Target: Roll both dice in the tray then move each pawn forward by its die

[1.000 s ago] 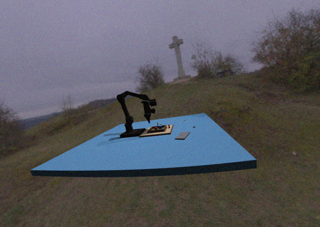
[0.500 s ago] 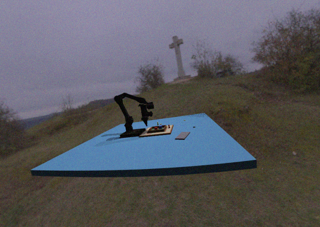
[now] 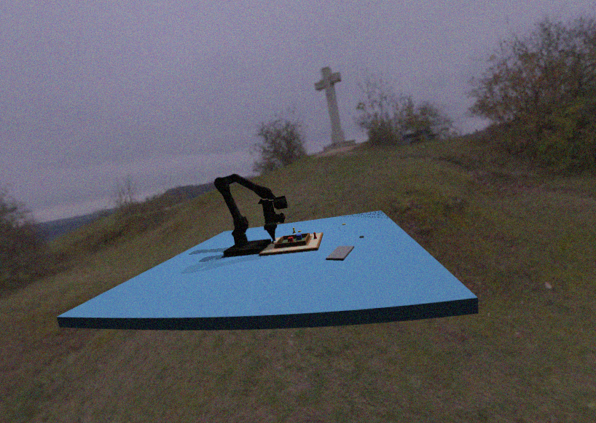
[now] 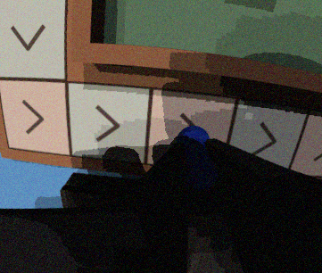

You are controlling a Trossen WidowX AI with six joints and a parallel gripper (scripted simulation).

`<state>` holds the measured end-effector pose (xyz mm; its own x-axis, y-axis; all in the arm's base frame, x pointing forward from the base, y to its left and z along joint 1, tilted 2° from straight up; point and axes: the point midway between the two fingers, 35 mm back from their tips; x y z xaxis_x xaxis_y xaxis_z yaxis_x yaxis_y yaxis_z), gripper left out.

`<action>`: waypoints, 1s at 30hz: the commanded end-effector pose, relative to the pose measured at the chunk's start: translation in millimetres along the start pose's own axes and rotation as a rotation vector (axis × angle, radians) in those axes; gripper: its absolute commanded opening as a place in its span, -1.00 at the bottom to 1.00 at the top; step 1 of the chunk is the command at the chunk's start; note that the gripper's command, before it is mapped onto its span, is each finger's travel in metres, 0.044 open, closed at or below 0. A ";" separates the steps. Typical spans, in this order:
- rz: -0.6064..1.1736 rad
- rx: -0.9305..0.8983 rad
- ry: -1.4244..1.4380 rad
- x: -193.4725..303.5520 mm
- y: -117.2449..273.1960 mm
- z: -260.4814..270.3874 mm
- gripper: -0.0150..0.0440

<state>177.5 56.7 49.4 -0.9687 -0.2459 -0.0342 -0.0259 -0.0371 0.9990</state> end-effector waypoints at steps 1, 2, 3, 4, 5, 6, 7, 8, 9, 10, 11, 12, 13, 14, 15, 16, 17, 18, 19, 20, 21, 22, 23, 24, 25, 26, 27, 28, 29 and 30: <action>0.002 -0.001 0.000 0.4 -6.0 0.2 -0.49; 0.002 -0.001 0.000 0.4 -7.6 0.2 -0.49; 0.002 -0.001 0.000 0.4 -9.2 0.2 -0.49; 0.002 -0.001 0.000 0.5 -10.9 0.2 -0.49; 0.002 -0.001 0.000 0.5 -12.5 0.2 -0.49; 0.002 -0.001 0.000 0.6 -14.1 0.2 -0.49; 0.002 -0.001 0.000 0.6 -15.4 0.2 -0.49; 0.002 -0.001 0.000 0.7 -16.2 0.2 -0.49; 0.001 0.000 0.002 0.3 -11.1 0.0 -0.40; 0.001 0.000 0.002 0.3 -11.1 0.0 -0.31; 0.001 0.000 0.002 0.3 -11.1 0.0 -0.22; 0.001 0.000 0.002 0.3 -11.1 0.0 -0.14; 0.001 0.000 0.002 0.3 -11.1 0.0 -0.05; 0.001 0.000 0.002 0.3 -11.1 0.0 0.04; 0.001 0.000 0.002 0.3 -11.1 0.0 0.13; 0.001 0.000 0.002 0.3 -11.1 0.0 0.22; 0.001 0.000 0.002 0.3 -11.1 0.0 0.31; 0.001 0.000 0.002 0.0 -9.1 0.0 0.40; 0.001 0.000 0.001 -0.6 -3.2 0.0 0.49; 0.001 0.000 0.001 -1.2 6.8 0.0 0.58; 0.002 -0.001 0.001 -1.2 20.0 0.0 0.67; 0.002 -0.001 0.000 -0.6 30.3 0.0 0.75; 0.002 -0.001 0.000 0.0 36.6 0.0 0.84; 0.002 -0.001 0.000 0.3 38.6 0.0 0.93; 0.002 -0.001 0.000 0.3 38.6 0.0 1.00; 0.002 -0.001 0.000 0.3 38.6 0.0 1.00; 0.002 -0.001 0.000 0.3 38.6 0.0 1.00; 0.002 -0.001 0.000 -0.2 42.5 0.0 1.00; 0.002 -0.001 0.000 -1.0 50.3 0.0 1.00; 0.002 -0.001 -0.006 -1.3 52.2 -0.7 1.00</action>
<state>175.6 54.7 87.1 -0.9701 -0.2420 -0.0212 -0.0135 -0.0333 0.9994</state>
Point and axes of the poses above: the point midway between the two fingers, 35 mm back from their tips, its own y axis back along the fingers, its own z axis across the jaws, x = y × z, and after that the axes turned 9 degrees about -y, right-handed
